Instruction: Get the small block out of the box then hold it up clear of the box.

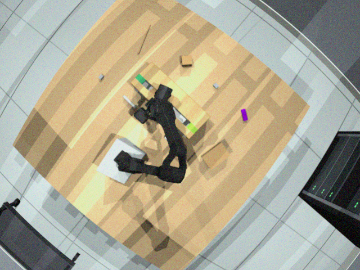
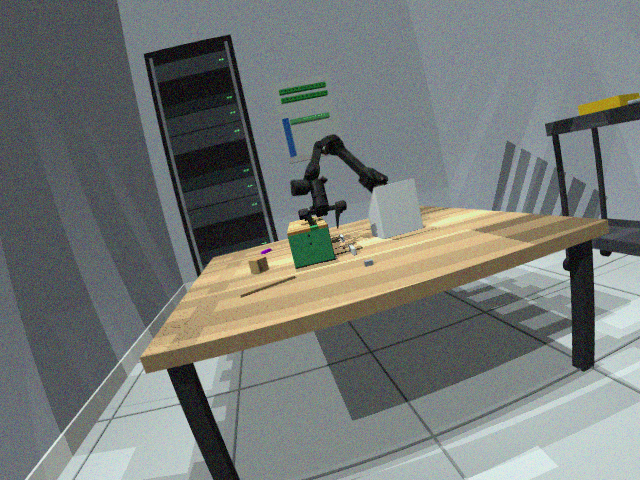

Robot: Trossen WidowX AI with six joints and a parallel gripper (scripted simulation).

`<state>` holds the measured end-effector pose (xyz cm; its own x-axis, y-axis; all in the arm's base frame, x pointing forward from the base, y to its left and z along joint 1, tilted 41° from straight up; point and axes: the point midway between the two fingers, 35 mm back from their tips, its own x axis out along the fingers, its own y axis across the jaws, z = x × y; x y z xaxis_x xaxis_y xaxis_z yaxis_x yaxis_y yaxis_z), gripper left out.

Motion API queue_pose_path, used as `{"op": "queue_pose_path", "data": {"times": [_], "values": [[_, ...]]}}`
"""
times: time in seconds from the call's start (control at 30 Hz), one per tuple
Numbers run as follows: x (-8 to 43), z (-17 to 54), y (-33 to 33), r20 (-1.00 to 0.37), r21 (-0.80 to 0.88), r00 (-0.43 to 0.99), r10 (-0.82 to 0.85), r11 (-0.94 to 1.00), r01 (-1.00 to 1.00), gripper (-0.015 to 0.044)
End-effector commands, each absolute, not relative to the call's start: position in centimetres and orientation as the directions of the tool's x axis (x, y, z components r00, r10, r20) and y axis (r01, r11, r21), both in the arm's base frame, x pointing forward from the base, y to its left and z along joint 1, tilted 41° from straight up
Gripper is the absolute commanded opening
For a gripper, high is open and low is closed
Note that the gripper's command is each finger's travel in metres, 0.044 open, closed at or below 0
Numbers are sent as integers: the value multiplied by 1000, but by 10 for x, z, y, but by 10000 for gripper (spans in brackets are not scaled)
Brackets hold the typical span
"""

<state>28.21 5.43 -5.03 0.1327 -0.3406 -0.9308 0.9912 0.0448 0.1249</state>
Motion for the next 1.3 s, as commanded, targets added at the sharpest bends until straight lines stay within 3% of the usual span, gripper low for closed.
{"op": "queue_pose_path", "data": {"times": [0.0,0.83,1.27], "values": [[282,-59,62,-931,121,128,-340,43,992,400],[284,-93,104,-932,122,129,-337,42,992,400],[279,-46,144,-932,130,142,-334,58,990,400]]}}
